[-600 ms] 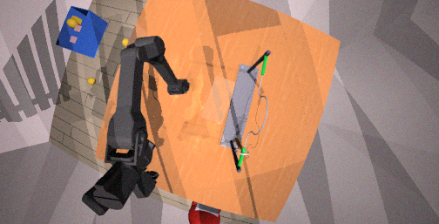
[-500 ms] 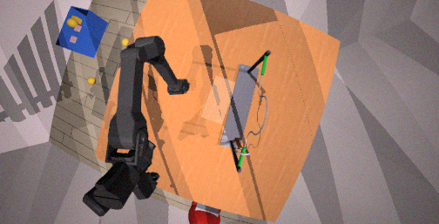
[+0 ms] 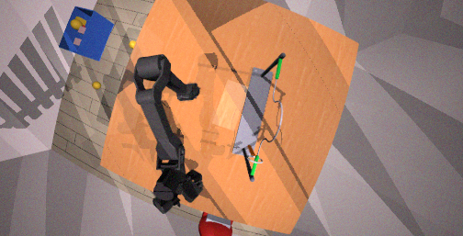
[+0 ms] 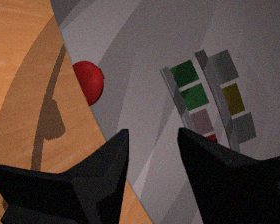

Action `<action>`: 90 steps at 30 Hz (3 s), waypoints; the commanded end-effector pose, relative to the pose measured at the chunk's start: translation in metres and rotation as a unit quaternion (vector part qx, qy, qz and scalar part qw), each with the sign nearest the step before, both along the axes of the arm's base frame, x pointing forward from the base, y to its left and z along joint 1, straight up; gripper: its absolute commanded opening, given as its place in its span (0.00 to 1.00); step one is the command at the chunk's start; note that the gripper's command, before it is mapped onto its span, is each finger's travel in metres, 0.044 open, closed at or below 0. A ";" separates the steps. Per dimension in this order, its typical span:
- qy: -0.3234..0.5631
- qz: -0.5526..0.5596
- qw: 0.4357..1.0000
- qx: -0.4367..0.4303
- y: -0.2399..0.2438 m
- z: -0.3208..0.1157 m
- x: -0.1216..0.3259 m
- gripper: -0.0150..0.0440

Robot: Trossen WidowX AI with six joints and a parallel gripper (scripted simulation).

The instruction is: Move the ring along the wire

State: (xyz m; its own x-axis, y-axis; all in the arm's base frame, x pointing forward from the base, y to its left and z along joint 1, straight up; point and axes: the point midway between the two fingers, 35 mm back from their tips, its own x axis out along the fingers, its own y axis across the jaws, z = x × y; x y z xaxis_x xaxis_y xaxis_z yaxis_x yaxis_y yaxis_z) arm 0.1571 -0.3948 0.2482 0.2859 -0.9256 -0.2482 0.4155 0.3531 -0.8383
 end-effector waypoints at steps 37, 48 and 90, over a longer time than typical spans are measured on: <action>-0.352 0.505 0.714 0.334 0.239 -0.114 0.110 0.53; -0.364 0.502 0.704 0.346 0.242 -0.103 0.123 0.53; -0.366 0.503 0.703 0.345 0.250 -0.100 0.188 0.53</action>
